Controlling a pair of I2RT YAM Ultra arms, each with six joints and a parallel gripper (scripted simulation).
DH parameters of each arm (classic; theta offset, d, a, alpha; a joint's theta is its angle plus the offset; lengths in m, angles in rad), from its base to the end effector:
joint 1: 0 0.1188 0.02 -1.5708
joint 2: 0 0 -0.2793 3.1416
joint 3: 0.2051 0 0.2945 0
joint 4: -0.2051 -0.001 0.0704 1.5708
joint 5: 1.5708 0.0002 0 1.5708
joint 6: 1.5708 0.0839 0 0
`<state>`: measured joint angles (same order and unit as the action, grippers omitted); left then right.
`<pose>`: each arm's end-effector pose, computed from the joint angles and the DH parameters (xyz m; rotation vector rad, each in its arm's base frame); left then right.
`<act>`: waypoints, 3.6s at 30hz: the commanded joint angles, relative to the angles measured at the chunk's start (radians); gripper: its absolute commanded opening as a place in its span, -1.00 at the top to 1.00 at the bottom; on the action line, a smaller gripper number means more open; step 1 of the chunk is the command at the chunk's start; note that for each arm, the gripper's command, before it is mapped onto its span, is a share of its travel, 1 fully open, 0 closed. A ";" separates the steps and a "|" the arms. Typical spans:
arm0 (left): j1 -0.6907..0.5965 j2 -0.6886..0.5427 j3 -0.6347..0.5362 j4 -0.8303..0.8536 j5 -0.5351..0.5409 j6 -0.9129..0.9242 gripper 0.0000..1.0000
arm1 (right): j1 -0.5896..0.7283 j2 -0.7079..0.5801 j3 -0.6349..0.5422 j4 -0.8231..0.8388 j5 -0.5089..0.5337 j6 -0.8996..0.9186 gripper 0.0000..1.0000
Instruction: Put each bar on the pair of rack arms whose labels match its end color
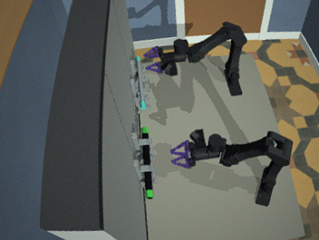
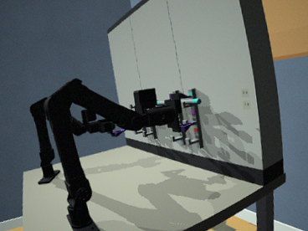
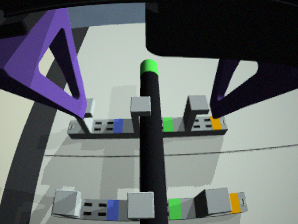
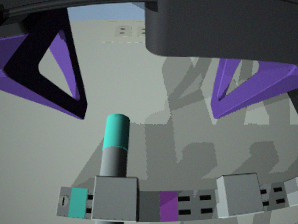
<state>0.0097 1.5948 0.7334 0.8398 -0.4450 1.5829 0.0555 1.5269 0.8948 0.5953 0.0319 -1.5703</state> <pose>0.4057 0.0411 0.2150 0.9891 1.5476 1.5381 0.4294 0.0222 0.2700 -1.2481 1.2182 -1.1750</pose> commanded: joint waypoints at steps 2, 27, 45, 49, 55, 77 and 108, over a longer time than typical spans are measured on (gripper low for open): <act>0.008 -0.027 -0.017 0.012 0.007 -0.011 -1.00 | 0.011 -0.055 -0.005 -0.005 0.005 0.016 -1.00; 0.008 -0.027 -0.017 0.012 0.007 -0.011 -1.00 | 0.022 -0.163 -0.062 -0.056 0.018 0.016 -1.00; 0.008 -0.027 -0.017 0.012 0.007 -0.011 -1.00 | 0.125 -0.170 -0.128 -0.001 0.122 0.018 -1.00; 0.008 -0.027 -0.017 0.012 0.007 -0.011 -1.00 | 0.152 -0.169 -0.142 0.014 0.148 0.018 -1.00; 0.008 -0.027 -0.017 0.012 0.007 -0.011 -1.00 | 0.193 -0.166 -0.162 0.037 0.189 0.018 -1.00; 0.008 -0.027 -0.017 0.012 0.007 -0.011 -1.00 | 0.317 -0.134 -0.212 0.111 0.315 0.020 -1.00; 0.008 -0.027 -0.017 0.012 0.007 -0.011 -1.00 | 0.513 -0.047 -0.254 0.239 0.511 0.022 -1.00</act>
